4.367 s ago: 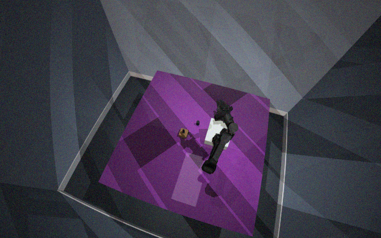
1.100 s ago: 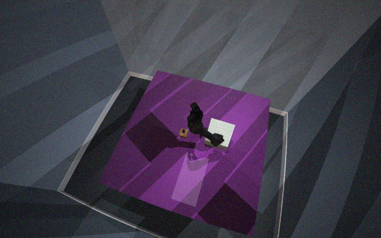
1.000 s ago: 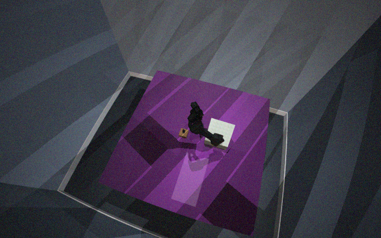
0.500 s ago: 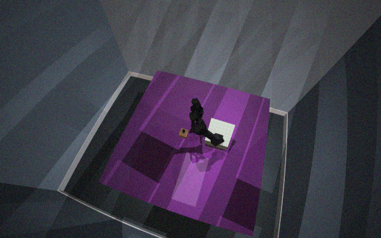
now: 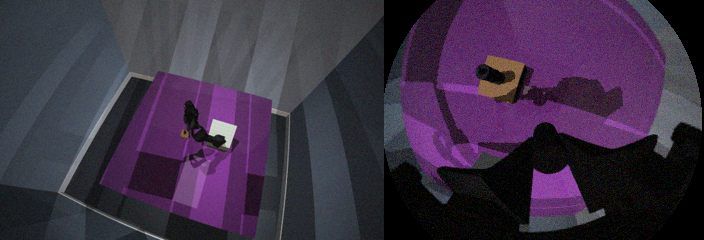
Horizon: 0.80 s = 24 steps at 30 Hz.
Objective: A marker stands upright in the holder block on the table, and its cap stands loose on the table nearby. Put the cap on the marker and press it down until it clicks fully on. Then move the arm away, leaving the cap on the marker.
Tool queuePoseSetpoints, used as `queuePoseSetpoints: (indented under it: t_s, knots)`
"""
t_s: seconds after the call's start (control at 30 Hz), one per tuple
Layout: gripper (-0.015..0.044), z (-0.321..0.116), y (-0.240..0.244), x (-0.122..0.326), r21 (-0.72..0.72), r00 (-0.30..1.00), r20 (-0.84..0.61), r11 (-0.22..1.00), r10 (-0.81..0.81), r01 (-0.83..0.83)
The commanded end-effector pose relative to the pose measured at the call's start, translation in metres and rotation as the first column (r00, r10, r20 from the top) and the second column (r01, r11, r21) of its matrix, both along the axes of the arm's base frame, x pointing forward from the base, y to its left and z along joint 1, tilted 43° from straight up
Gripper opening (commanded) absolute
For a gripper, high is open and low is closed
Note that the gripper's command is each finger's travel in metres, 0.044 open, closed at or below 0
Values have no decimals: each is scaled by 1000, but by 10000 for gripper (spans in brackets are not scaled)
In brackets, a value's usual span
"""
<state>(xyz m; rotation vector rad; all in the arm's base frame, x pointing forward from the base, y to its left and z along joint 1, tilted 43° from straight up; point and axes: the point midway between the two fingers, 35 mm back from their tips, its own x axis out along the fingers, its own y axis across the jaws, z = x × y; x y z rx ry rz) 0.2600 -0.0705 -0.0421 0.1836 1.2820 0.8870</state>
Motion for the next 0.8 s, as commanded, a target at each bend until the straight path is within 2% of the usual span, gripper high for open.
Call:
queuePoseSetpoints:
  t_s: [0.0, 0.5, 0.77]
  knots:
    - [0, 14, 7, 10, 4, 1000, 0, 1000, -3, 3]
    - [0, 84, 48, 45, 18, 1000, 1, 1000, 1, -1]
    - [0, 82, 55, 46, 20, 1000, 1, 1000, 1, -1]
